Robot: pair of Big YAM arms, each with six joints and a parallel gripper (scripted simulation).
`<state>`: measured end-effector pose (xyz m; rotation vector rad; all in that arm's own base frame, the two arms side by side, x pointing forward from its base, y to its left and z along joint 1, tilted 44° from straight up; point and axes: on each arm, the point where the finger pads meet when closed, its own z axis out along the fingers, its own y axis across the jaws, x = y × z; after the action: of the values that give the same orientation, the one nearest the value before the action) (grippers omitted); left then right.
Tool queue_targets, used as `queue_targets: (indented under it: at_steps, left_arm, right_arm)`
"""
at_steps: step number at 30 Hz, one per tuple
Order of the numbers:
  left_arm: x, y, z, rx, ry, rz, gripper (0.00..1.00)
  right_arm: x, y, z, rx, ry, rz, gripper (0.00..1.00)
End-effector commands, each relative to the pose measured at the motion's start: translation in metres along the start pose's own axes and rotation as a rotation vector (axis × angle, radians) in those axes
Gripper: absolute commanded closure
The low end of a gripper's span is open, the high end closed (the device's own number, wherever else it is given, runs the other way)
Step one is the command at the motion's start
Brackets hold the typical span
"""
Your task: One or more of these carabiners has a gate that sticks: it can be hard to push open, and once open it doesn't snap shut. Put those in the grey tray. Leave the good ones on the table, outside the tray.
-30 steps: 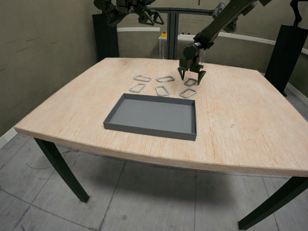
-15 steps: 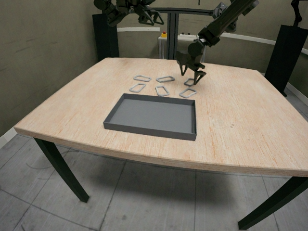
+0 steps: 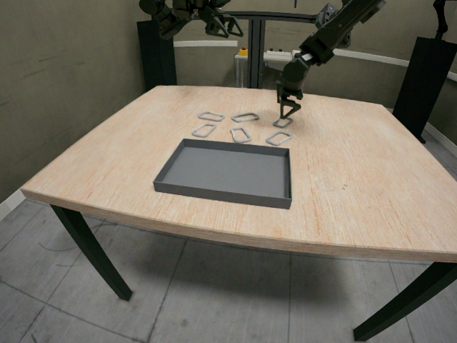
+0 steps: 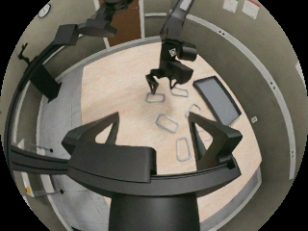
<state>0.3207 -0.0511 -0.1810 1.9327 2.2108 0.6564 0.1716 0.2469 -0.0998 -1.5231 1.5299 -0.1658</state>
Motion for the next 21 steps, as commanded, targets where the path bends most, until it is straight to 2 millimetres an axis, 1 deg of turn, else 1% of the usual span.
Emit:
queue_targets:
  at_steps: [1, 2, 7, 15, 17, 19, 21]
  left_arm:
    - [0.012, -0.014, -0.009, 0.055, 0.002, 0.193, 0.0]
    - [0.012, -0.014, -0.009, 0.055, 0.002, 0.193, 0.0]
    - [0.011, -0.02, -0.021, 0.11, -0.048, 0.43, 0.0]
    - [0.011, -0.029, -0.04, 0.172, -0.144, 0.741, 0.0]
    - [0.01, -0.031, -0.045, 0.183, -0.168, 0.802, 0.0]
    - [0.01, -0.031, -0.045, 0.183, -0.168, 0.802, 0.0]
    - [0.01, -0.034, -0.05, 0.193, -0.195, 0.862, 0.0]
  right_arm:
    - [0.0, -0.005, 0.001, 0.015, -0.003, 0.016, 0.0]
    - [0.0, -0.005, 0.001, 0.015, -0.003, 0.016, 0.0]
    - [0.0, -0.005, 0.001, 0.015, -0.003, 0.016, 0.0]
    - [0.0, -0.005, 0.001, 0.015, -0.003, 0.016, 0.0]
    - [0.0, -0.005, 0.001, 0.015, -0.003, 0.016, 0.0]
    - [0.0, -0.005, 0.001, 0.015, -0.003, 0.016, 0.0]
    - [0.0, -0.005, 0.001, 0.015, -0.003, 0.016, 0.0]
